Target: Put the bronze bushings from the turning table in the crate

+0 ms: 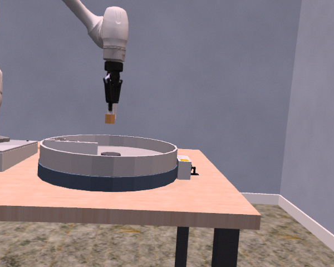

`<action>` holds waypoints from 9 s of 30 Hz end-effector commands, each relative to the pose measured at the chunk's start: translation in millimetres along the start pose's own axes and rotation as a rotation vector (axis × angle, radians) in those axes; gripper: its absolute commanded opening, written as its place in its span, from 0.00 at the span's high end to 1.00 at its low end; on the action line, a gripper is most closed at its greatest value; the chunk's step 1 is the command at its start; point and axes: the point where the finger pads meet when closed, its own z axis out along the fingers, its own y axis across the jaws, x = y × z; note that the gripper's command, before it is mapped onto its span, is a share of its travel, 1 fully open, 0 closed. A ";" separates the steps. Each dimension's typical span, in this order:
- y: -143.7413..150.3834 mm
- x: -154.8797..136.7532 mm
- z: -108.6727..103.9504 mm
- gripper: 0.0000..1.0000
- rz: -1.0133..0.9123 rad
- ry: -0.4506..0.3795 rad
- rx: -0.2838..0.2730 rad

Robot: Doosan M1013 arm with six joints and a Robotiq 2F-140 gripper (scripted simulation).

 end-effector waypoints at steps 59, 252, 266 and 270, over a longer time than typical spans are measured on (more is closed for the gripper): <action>18.0 1.0 54.3 1.00 0.000 0.000 0.001; 17.9 1.0 119.1 0.90 0.000 0.000 0.001; 17.9 1.0 119.1 0.90 0.000 0.000 0.001; 17.9 1.0 119.1 0.90 0.000 0.000 0.001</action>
